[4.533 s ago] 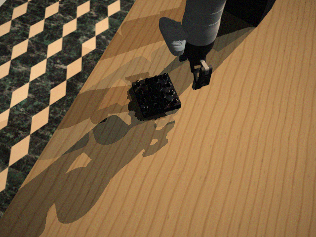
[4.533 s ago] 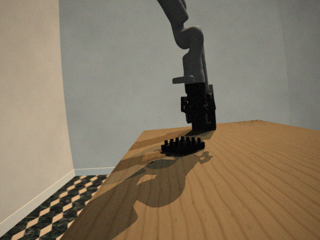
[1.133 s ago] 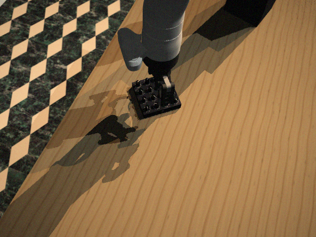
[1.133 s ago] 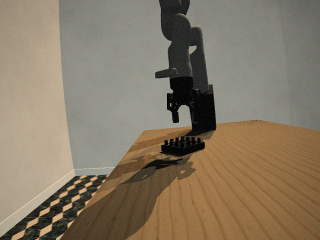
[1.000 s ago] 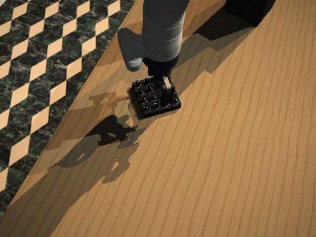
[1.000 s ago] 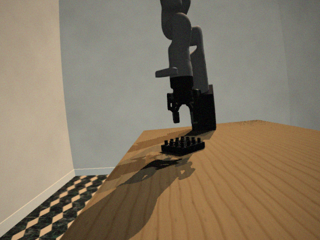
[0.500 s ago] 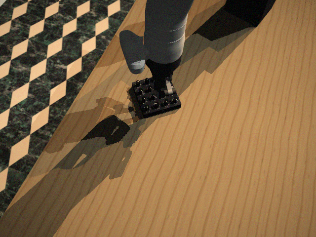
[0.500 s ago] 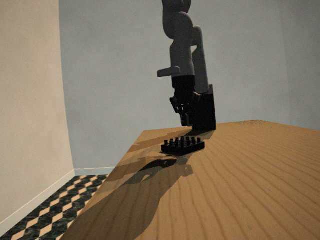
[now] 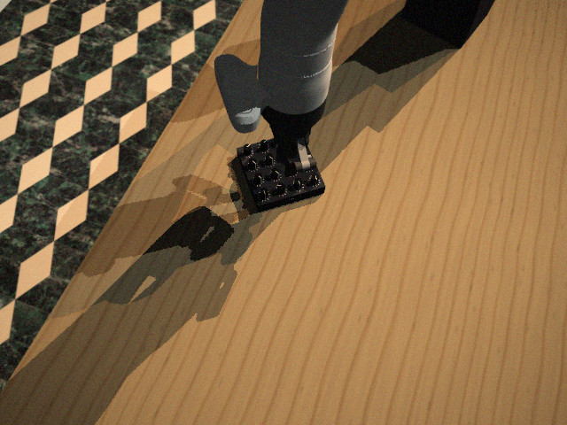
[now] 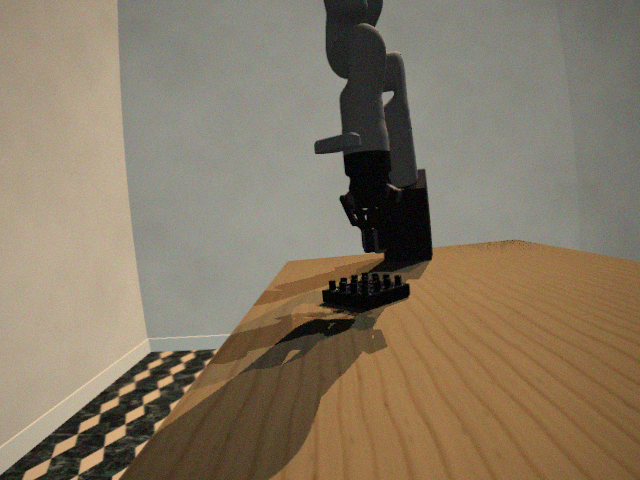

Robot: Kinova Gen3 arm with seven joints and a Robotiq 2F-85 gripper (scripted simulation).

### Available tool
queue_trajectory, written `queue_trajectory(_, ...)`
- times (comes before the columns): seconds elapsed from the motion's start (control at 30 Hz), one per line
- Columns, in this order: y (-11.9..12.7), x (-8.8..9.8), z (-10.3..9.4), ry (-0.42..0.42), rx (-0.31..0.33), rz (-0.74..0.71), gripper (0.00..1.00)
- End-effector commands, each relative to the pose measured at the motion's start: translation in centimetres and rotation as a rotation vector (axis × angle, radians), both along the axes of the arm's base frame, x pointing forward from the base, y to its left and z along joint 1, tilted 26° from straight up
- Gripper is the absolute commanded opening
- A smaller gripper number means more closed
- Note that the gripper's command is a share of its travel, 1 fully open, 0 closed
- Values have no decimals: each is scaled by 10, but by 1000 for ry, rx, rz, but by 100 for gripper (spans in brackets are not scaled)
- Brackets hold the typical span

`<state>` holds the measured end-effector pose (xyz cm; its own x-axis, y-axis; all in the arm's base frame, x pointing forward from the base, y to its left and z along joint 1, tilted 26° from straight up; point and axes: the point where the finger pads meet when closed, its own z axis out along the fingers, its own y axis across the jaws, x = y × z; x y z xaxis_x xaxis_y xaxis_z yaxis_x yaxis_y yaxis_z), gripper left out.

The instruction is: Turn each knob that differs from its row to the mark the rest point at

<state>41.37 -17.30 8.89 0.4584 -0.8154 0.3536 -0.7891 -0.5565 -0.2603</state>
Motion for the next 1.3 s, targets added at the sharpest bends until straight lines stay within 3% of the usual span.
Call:
queue_trajectory(0.0, 0, 1, 2, -3, 0, 0, 19)
queue_trajectory(1.27, -5, 12, -19, -1, 1, 0, 19)
